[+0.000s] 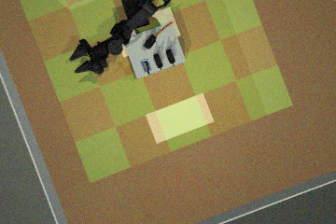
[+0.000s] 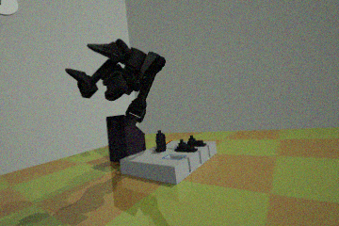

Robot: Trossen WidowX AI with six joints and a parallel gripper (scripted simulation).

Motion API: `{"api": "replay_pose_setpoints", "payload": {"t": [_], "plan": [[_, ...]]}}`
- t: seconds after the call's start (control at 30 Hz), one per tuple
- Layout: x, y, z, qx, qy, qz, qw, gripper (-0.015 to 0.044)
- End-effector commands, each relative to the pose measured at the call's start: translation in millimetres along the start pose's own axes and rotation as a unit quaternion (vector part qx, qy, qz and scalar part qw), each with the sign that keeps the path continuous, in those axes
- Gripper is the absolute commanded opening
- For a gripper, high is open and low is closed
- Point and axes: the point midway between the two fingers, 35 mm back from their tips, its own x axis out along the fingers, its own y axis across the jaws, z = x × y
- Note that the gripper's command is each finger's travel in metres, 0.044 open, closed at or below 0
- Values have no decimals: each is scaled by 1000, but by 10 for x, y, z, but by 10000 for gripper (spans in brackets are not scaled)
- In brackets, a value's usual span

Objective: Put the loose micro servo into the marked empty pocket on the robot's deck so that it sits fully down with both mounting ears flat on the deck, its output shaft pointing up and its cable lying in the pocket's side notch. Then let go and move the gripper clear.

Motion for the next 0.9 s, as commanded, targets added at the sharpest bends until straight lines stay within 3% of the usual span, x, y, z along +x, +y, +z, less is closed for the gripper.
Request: {"api": "replay_pose_setpoints", "payload": {"t": [0.0,0.43,0.87], "plan": [[-2,0,7,-2,-2,1,1000,426],[-251,76,476,-120,-150,37,981,440],[-825,267,907,-231,-331,69,912,440]]}}
